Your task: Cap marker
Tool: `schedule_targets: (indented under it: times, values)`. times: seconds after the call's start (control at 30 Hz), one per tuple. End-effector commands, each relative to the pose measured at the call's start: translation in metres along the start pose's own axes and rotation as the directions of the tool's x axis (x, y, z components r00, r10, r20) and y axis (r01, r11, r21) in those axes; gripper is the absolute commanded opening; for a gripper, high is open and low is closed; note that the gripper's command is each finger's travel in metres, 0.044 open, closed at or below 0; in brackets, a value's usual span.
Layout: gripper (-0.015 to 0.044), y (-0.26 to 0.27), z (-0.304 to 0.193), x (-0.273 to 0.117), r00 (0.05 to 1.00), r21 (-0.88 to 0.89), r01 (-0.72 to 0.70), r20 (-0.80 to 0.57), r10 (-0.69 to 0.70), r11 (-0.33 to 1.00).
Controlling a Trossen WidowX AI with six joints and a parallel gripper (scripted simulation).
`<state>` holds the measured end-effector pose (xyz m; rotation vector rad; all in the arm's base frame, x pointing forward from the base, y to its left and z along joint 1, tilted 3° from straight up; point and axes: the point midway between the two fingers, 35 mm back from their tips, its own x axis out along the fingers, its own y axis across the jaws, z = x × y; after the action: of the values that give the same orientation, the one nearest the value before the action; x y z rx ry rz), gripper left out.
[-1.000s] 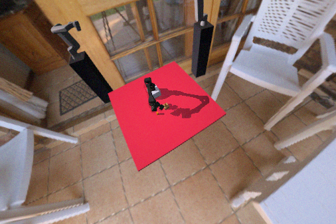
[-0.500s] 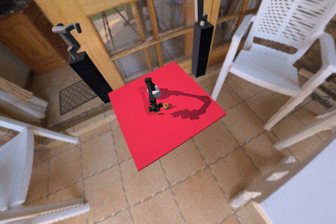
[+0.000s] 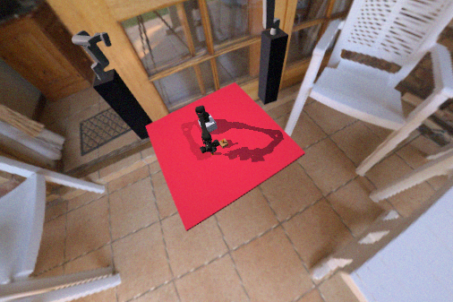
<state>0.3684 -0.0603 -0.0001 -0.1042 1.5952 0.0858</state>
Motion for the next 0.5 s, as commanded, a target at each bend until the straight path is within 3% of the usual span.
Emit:
schedule_targets:
  times: [0.0, 0.47]
  values:
    - [0.0247, -0.001, 0.001, 0.013, 1.0, -0.004, 0.005, 0.002, -0.005, 1.0]
    - [0.0247, -0.001, 0.001, 0.033, 1.0, -0.004, 0.005, 0.002, -0.005, 1.0]
